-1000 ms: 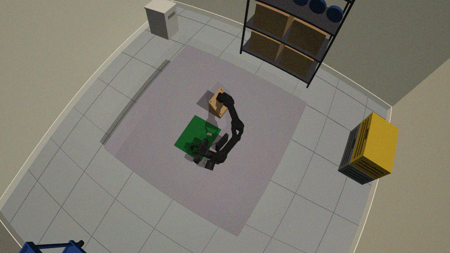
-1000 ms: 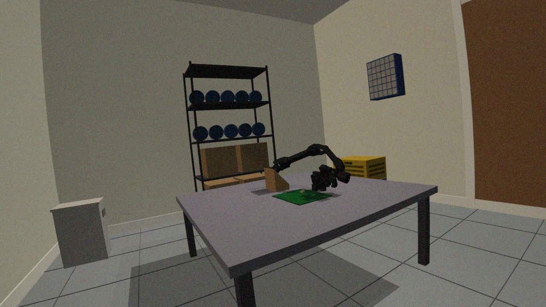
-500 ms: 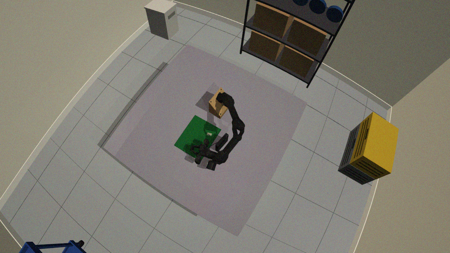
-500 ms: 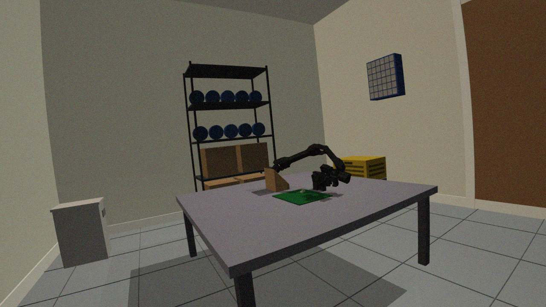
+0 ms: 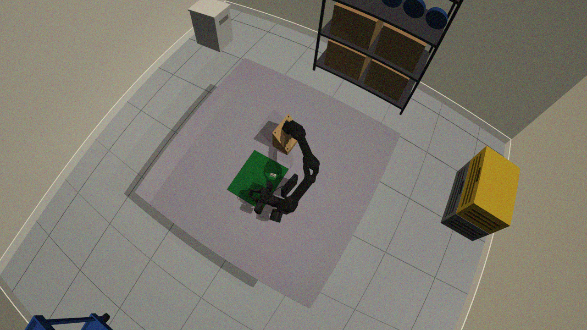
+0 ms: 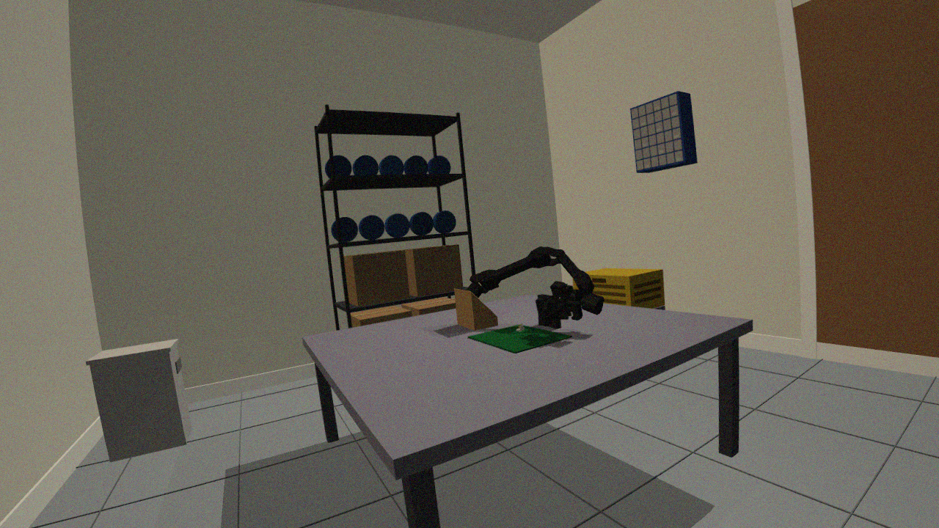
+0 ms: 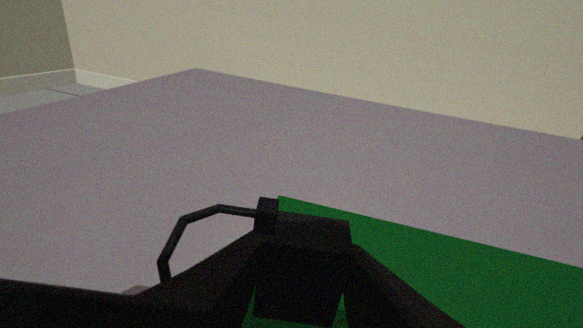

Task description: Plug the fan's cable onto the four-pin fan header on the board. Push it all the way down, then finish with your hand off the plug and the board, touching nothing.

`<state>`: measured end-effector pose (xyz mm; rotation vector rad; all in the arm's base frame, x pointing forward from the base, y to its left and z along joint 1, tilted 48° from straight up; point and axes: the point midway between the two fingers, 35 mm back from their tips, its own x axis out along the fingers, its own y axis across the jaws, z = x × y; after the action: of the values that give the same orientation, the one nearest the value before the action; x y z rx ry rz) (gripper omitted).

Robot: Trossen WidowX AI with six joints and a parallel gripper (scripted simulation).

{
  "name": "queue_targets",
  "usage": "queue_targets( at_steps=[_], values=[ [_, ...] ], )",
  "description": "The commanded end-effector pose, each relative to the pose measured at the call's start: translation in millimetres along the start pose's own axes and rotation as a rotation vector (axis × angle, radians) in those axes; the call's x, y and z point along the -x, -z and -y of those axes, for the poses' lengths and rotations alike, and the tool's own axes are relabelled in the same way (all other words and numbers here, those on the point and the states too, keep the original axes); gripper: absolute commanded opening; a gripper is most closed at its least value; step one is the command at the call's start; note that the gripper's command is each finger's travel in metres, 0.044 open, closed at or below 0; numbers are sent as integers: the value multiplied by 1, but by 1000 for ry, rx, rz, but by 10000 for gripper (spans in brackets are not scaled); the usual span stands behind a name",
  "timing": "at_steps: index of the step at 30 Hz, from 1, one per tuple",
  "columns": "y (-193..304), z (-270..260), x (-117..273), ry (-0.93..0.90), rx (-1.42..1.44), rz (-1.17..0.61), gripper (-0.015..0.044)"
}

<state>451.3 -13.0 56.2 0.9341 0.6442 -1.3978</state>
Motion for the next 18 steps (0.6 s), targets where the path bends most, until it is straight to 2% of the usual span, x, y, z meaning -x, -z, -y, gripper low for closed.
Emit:
queue_targets(
  at_steps=[1, 18],
  values=[
    [-2, 0, -1, 3, 0, 1, 0],
    [13, -2, -5, 0, 0, 0, 0]
  ],
)
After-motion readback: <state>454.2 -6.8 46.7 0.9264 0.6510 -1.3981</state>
